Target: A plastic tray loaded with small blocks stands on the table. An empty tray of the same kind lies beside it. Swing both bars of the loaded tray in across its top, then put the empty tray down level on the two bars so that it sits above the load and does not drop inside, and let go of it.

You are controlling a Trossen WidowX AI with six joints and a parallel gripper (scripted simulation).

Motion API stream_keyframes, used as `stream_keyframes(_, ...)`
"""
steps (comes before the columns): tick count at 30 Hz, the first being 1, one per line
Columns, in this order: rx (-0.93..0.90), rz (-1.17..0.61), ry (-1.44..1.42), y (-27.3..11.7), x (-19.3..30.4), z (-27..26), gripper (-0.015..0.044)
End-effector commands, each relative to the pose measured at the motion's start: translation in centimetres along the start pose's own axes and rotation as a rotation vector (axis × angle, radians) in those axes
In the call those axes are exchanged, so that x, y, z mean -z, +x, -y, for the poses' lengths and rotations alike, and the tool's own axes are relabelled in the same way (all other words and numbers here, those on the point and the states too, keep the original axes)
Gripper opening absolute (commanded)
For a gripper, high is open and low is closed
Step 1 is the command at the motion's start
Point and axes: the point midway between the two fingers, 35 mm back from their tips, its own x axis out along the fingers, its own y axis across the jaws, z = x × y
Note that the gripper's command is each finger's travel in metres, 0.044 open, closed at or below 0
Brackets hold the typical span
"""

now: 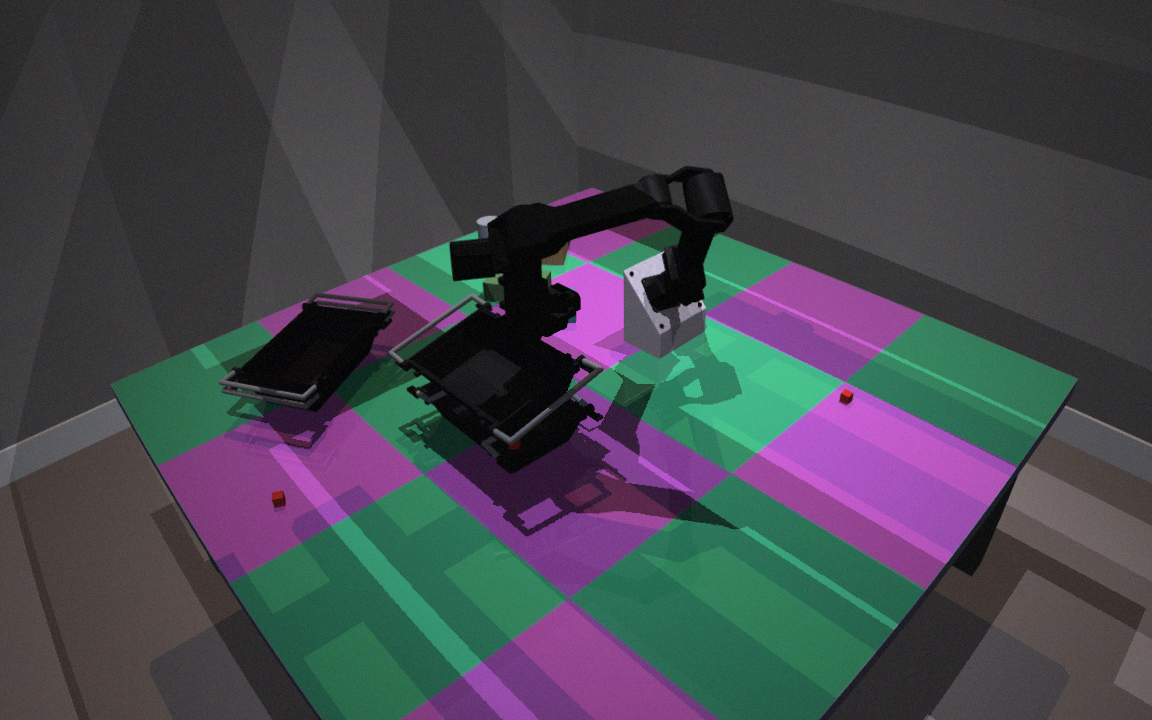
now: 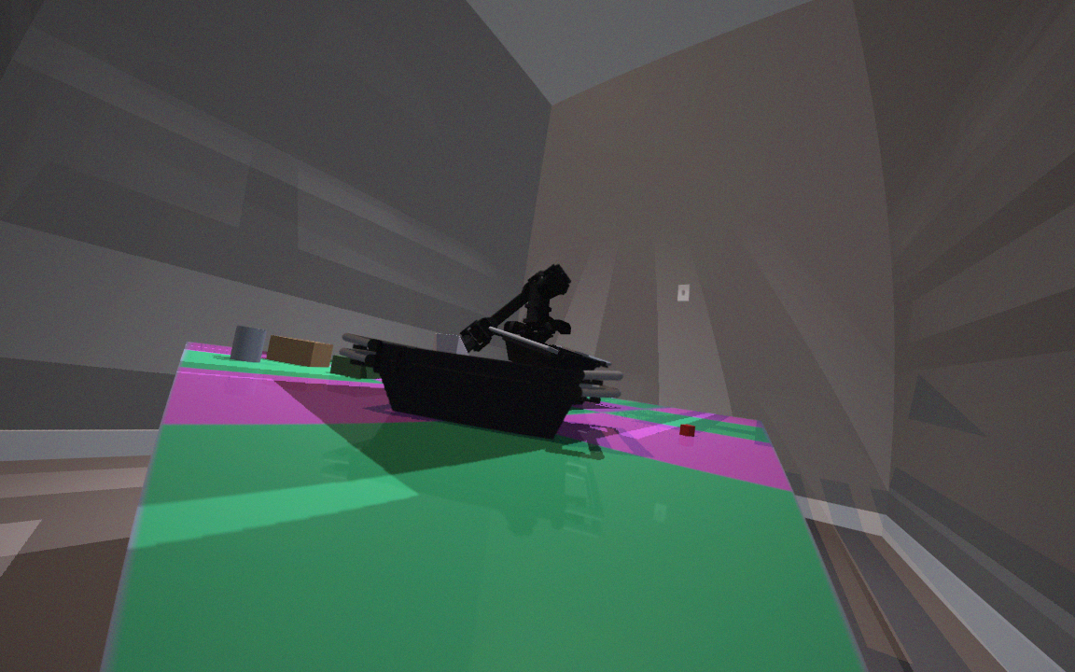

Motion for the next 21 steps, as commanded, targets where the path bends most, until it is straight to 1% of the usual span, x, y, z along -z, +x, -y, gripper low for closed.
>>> stream_keyframes(1,-0.024,0.000,0.008,0.88,-0.15,-0.57,0.0000)
stream_keyframes(21,-0.035,-0.001,0.011,1.34,-0.22,-0.88,0.0000)
